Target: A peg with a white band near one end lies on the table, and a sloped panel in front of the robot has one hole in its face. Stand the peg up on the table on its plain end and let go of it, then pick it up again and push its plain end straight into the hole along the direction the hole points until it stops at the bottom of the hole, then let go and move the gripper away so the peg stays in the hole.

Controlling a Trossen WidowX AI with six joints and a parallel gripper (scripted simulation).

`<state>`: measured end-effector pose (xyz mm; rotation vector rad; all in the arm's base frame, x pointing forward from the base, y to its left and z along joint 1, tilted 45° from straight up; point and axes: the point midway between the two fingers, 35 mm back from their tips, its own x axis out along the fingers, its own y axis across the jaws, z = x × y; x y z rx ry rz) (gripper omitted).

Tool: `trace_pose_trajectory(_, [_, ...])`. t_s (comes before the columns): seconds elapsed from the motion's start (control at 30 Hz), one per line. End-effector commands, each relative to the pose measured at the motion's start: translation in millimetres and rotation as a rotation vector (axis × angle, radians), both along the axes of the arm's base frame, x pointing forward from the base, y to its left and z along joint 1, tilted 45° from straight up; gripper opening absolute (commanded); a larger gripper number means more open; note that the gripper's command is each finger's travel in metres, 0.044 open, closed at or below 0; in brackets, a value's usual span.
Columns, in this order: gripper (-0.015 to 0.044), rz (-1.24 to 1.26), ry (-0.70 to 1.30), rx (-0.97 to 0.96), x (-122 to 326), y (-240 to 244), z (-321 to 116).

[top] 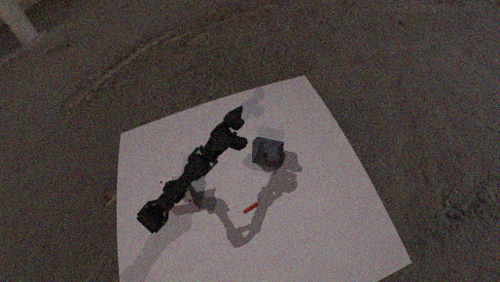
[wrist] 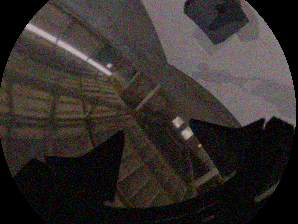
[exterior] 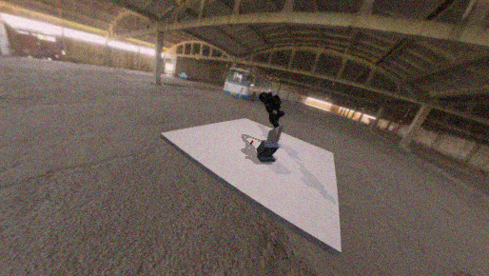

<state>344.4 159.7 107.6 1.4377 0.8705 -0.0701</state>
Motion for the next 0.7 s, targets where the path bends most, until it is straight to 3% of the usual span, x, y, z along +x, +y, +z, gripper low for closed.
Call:
trace_pose_trajectory(0.0, [0.0440, -0.013, -0.001, -0.101, 6, -15, -9])
trace_pose_trajectory(0.67, [0.0440, 0.038, 0.101, -0.679, 20, -101, -51])
